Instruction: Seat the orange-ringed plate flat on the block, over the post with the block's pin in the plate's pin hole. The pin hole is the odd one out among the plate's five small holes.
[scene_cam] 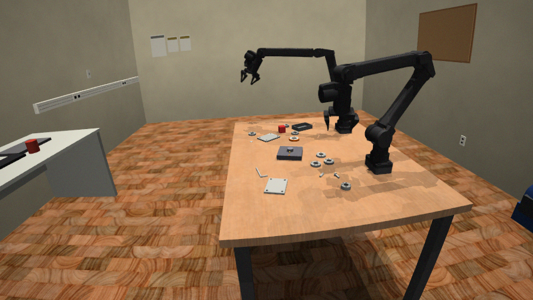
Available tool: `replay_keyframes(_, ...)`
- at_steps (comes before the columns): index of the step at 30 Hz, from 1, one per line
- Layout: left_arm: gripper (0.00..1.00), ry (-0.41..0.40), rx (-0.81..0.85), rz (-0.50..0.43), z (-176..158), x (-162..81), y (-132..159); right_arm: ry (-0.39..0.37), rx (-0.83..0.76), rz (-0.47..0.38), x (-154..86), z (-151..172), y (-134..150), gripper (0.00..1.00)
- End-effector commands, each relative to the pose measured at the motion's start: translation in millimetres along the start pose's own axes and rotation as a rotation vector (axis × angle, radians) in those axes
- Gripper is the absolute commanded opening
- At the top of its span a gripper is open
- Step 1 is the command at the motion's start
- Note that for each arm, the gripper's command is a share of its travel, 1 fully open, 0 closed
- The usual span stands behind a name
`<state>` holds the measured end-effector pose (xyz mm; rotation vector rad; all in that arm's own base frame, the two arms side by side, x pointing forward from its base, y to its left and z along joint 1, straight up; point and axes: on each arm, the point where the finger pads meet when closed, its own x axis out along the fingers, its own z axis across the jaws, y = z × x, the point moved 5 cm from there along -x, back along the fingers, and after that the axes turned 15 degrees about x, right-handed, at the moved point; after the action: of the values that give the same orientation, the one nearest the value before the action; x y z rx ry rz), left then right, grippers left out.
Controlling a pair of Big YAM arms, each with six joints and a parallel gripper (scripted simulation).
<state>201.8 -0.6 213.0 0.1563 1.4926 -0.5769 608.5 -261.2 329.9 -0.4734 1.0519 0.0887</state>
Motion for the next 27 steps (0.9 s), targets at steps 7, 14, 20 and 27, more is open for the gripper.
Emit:
replay_keyframes(7, 1.00, -0.005, 0.002, 0.004, 1, -2, 0, -0.010, -0.001, -0.010, -7, 3, -2, 1.00)
replay_keyframes(14, 1.00, -0.005, 0.002, 0.004, 1, -2, 0, -0.010, -0.001, -0.010, -7, 3, -2, 1.00)
replay_keyframes(20, 1.00, -0.008, -0.043, 0.003, -2, 4, -1, -0.017, -0.021, -0.015, -12, 0, 3, 1.00)
replay_keyframes(27, 1.00, -0.119, -0.350, -0.025, -1, 20, -12, -0.039, -0.120, -0.010, -13, -14, 39, 1.00)
